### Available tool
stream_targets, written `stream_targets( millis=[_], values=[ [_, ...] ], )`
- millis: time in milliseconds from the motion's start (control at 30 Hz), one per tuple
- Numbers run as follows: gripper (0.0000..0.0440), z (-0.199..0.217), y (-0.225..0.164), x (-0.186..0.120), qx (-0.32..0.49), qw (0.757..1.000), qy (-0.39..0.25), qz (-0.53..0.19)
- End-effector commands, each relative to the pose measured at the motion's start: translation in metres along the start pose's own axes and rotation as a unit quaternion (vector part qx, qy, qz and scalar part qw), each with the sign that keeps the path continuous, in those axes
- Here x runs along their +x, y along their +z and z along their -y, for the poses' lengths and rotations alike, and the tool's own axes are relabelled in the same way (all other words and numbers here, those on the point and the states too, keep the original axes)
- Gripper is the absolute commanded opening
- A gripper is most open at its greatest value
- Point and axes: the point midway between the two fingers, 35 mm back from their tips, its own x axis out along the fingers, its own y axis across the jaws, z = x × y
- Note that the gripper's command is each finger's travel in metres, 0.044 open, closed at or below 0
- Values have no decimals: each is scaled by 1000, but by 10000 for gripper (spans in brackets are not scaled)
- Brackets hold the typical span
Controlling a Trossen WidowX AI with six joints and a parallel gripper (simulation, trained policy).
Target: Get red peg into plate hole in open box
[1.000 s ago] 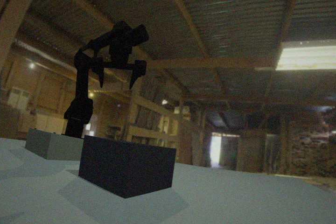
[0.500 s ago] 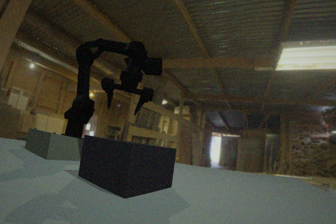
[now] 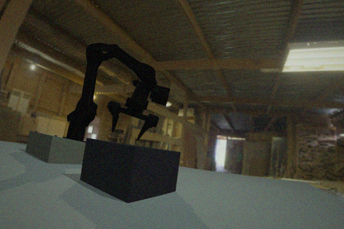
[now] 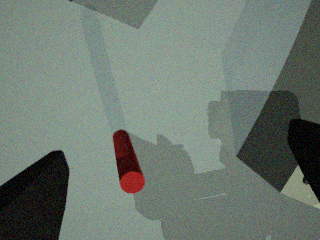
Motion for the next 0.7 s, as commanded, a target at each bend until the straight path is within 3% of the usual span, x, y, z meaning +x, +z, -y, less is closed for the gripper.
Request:
stream_targets(
  millis=[0, 467, 567, 667],
  values=[
    [440, -3, -7, 17, 3, 1000, -5, 3],
    [436, -30, -28, 80, 4, 998, 55, 9],
    [400, -31, -32, 88, 8, 998, 59, 5],
    [334, -29, -35, 94, 13, 998, 55, -2]
  ],
)
